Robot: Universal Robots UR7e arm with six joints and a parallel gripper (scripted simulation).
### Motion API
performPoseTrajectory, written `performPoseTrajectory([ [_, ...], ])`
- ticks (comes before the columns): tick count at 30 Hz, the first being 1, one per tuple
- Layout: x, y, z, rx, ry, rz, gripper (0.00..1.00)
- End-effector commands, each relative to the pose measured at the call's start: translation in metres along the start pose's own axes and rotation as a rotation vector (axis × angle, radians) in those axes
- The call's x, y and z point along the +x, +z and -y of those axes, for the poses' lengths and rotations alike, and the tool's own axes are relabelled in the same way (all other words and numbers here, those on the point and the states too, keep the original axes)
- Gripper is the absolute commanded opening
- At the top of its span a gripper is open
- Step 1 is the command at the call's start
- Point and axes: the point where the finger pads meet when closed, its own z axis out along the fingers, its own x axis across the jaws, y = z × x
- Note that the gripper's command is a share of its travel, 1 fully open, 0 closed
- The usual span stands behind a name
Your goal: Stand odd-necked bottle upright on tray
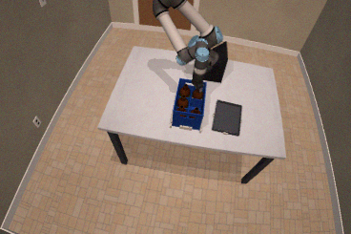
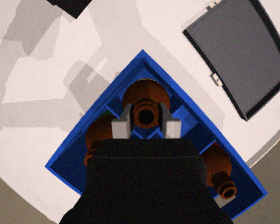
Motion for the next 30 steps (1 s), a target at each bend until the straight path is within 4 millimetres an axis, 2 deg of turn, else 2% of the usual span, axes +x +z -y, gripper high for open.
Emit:
performPoseTrajectory([
  [1, -0.0009, 0.0011, 0.0012, 0.001, -0.002, 0.002, 0.00],
  [5, -0.0009, 0.0011, 0.0012, 0.001, -0.002, 0.002, 0.00],
  [6, -0.0009, 0.0011, 0.0012, 0.001, -0.002, 0.002, 1.00],
  [30, -0.0009, 0.0011, 0.0012, 0.001, -0.002, 0.002, 1.00],
])
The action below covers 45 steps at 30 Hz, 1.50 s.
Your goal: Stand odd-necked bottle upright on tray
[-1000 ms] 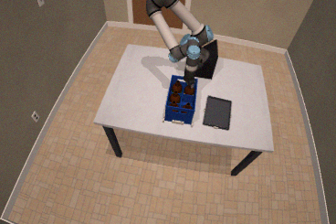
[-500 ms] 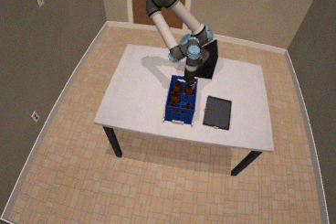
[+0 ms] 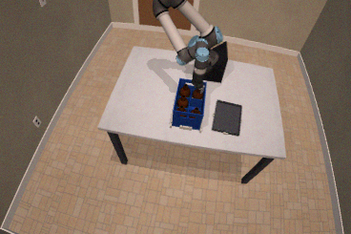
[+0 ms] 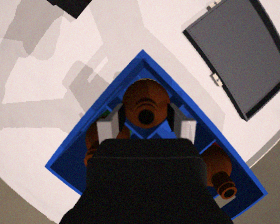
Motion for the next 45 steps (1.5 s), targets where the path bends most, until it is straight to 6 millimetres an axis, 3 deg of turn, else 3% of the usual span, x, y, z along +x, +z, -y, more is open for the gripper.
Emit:
performPoseTrajectory([
  [1, -0.001, 0.001, 0.001, 0.001, -0.002, 0.002, 1.00],
  [22, 0.000, -0.009, -0.001, -0.003, 0.002, -0.002, 1.00],
  [31, 0.000, -0.026, -0.001, -0.003, 0.002, -0.003, 1.00],
  [45, 0.000, -0.071, -0.001, -0.002, 0.002, -0.003, 1.00],
])
